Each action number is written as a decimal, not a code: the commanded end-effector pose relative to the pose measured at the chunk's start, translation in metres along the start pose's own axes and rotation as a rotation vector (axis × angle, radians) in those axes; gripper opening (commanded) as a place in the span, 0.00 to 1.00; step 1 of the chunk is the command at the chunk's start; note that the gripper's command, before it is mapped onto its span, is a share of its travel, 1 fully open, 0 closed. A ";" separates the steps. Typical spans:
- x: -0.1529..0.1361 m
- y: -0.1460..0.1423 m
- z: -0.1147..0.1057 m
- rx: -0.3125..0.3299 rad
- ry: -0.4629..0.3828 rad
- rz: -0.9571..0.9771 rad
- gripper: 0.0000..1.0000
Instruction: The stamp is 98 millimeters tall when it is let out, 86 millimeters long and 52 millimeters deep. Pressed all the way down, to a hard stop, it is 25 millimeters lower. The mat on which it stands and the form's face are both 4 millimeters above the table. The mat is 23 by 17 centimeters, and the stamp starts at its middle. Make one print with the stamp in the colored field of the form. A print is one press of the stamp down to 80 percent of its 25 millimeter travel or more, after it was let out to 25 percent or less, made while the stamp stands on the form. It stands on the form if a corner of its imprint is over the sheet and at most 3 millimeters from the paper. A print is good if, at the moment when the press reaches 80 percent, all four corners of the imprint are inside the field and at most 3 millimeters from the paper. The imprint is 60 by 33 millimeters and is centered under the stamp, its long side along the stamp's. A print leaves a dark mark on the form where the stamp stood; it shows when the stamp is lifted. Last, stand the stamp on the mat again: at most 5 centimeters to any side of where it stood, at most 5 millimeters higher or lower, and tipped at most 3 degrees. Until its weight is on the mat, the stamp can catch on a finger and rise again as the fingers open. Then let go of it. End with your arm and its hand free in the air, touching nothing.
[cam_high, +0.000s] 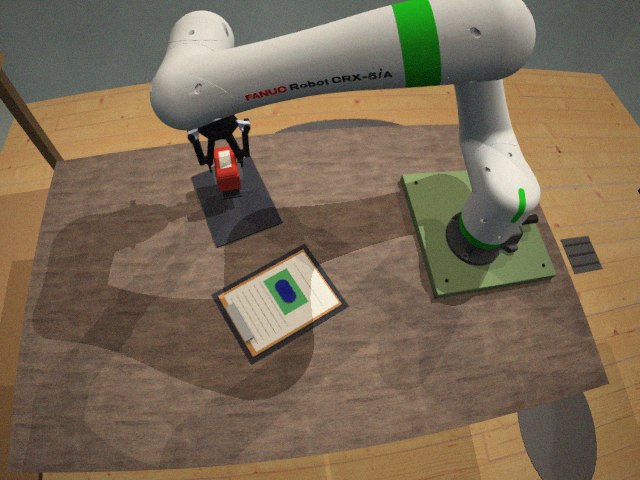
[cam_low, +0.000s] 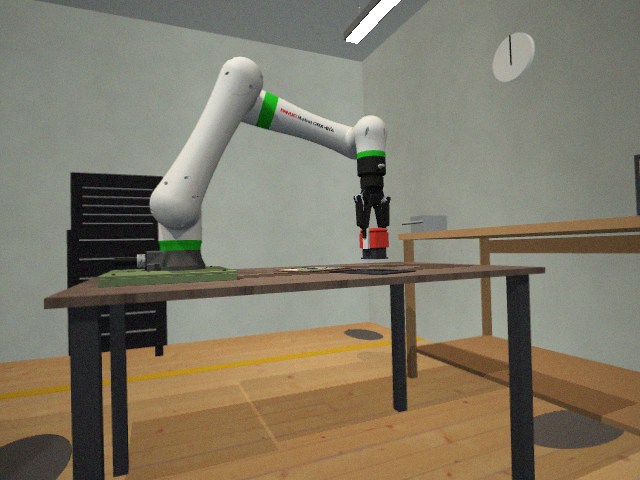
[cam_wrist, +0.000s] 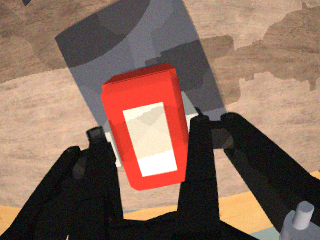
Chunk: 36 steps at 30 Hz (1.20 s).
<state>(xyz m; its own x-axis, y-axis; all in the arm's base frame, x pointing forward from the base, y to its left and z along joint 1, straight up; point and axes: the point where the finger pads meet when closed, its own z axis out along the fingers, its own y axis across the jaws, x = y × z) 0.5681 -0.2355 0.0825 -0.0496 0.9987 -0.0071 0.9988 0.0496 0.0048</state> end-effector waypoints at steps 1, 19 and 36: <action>-0.027 0.010 0.001 0.002 0.003 -0.001 0.21; -0.050 0.018 0.002 0.002 0.003 -0.001 0.21; 0.014 -0.003 -0.001 0.002 0.003 -0.001 0.21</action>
<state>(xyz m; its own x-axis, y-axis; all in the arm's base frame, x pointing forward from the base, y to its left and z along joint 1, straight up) 0.5674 -0.2303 0.0824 -0.0510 0.9987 -0.0024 0.9987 0.0510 0.0005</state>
